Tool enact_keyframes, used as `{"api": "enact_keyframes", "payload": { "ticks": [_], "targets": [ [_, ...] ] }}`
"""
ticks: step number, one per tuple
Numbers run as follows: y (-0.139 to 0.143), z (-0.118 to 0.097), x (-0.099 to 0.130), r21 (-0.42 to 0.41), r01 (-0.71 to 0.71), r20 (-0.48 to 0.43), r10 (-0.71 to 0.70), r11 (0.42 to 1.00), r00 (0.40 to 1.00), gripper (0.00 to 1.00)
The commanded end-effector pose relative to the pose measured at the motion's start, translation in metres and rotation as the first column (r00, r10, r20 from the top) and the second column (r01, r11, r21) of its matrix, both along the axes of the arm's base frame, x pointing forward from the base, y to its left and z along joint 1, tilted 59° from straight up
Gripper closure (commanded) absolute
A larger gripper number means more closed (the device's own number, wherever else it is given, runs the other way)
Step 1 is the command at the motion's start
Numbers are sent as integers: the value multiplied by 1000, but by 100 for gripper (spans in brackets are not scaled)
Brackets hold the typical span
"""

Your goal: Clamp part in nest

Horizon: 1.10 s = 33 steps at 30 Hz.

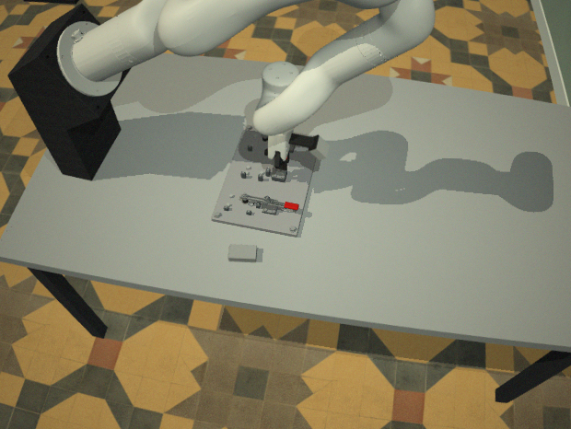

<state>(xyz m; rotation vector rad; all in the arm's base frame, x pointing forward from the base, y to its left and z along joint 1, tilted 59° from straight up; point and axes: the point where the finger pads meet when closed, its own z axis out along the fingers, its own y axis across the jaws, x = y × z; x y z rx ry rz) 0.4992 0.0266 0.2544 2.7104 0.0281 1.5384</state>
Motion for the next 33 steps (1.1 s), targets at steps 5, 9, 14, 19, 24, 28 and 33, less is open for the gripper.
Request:
{"api": "enact_keyframes", "payload": {
  "ticks": [5,9,14,19,24,28,33],
  "targets": [
    [0,0,0,0,0,-1,0,1000,1000,100],
    [0,0,0,0,0,-1,0,1000,1000,100],
    [0,-1,-1,0,0,-1,0,1000,1000,100],
    [0,-2,-1,0,0,-1,0,1000,1000,100],
    [0,-3,-2,0,0,-1,0,1000,1000,100],
    [0,-4,-2,0,0,-1,0,1000,1000,100],
    [0,-4,-2,0,0,-1,0,1000,1000,100]
  ]
}}
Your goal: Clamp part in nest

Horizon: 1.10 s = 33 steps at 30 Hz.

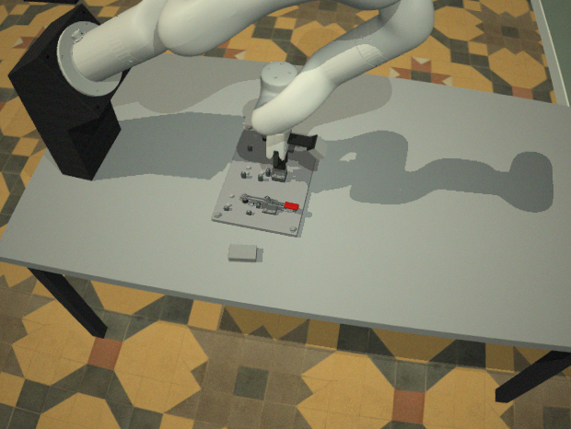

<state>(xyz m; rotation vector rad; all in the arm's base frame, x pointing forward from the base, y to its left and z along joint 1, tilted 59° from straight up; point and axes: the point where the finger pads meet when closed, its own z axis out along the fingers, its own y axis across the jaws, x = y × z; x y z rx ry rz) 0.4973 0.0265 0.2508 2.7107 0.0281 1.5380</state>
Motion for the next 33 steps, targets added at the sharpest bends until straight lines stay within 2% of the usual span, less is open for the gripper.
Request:
{"api": "enact_keyframes", "payload": {
  "ticks": [1,15,16,33],
  "targets": [
    [0,0,0,0,0,-1,0,1000,1000,100],
    [0,0,0,0,0,-1,0,1000,1000,100],
    [0,0,0,0,0,-1,0,1000,1000,53],
    [0,0,0,0,0,-1,0,1000,1000,53]
  ]
}}
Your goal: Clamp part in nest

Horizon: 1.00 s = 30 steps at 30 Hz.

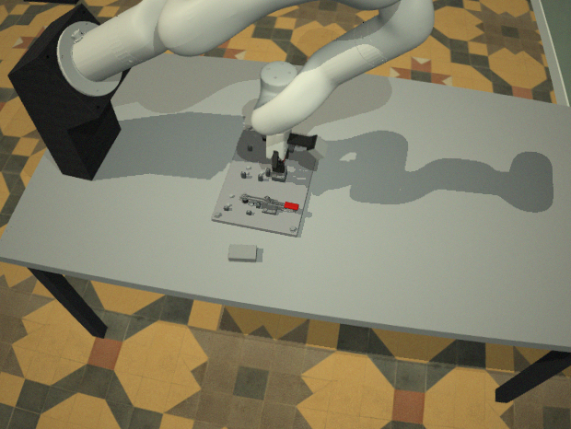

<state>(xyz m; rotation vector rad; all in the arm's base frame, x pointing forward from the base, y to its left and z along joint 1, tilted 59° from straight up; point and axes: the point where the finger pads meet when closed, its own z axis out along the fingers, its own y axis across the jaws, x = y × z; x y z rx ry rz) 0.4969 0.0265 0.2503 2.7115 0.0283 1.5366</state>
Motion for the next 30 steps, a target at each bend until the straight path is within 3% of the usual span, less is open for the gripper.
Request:
{"api": "enact_keyframes", "payload": {
  "ticks": [1,15,30],
  "targets": [
    [0,0,0,0,0,0,0,1000,1000,53],
    [0,2,-3,0,0,0,0,1000,1000,53],
    [1,25,-42,0,0,0,0,1000,1000,53]
  ]
}}
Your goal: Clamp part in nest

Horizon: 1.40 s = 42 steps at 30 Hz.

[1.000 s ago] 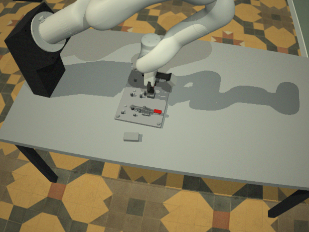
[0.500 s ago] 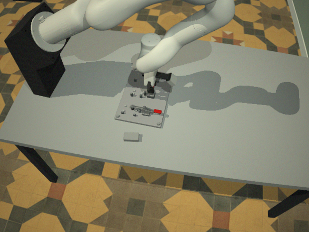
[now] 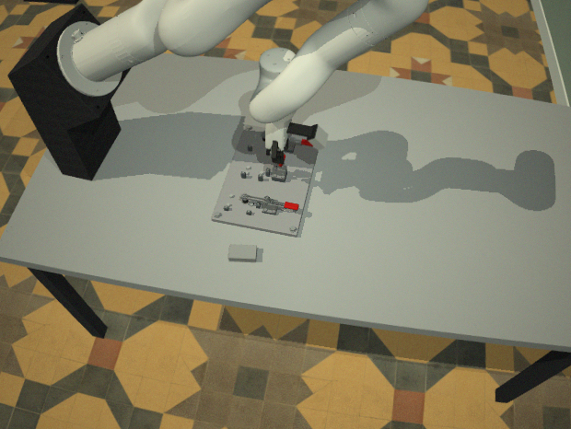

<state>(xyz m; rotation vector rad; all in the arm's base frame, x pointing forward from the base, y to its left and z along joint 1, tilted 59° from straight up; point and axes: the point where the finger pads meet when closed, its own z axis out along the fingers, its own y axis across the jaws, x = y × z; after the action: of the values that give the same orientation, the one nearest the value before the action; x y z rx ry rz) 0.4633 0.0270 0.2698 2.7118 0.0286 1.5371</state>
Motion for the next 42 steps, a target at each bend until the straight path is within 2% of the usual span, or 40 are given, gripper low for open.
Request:
{"api": "enact_keyframes", "payload": {
  "ticks": [1,7,23,24,31,42],
  "targets": [
    [0,7,-11,0,0,0,0,1000,1000,53],
    [0,11,-18,0,0,0,0,1000,1000,53],
    [0,11,-18,0,0,0,0,1000,1000,53],
    [0,11,-18,0,0,0,0,1000,1000,0],
    [0,15,-24,0,0,0,0,1000,1000,0],
    [1,40,-65,0,0,0,0,1000,1000,0]
  ]
}}
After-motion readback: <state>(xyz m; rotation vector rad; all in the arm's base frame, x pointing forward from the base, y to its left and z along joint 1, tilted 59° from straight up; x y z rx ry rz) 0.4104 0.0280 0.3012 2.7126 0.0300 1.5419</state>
